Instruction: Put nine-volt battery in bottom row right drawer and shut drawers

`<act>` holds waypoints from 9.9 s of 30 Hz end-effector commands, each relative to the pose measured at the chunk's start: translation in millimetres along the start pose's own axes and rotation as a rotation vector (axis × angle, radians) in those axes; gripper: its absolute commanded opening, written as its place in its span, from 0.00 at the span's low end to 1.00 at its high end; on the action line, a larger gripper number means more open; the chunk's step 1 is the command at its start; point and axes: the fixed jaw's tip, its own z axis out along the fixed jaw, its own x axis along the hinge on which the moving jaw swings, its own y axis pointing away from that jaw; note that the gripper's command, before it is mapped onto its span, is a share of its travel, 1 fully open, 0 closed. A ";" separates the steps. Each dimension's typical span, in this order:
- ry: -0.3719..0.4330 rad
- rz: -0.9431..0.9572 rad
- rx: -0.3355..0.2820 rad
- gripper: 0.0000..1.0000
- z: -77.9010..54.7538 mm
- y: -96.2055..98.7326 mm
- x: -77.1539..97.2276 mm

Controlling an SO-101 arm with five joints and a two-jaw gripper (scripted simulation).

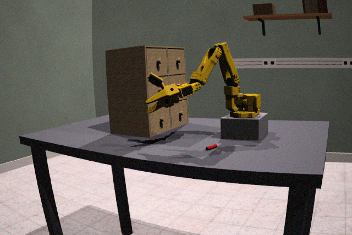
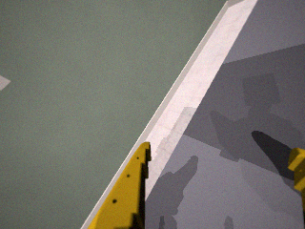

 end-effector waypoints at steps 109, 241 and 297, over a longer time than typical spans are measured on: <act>0.385 -0.045 1.040 0.46 -233.4 -190.7 -21.5; 0.232 -0.805 1.279 0.21 -233.1 -298.0 -19.0; 0.230 -0.820 1.255 0.21 -219.4 -314.3 -19.9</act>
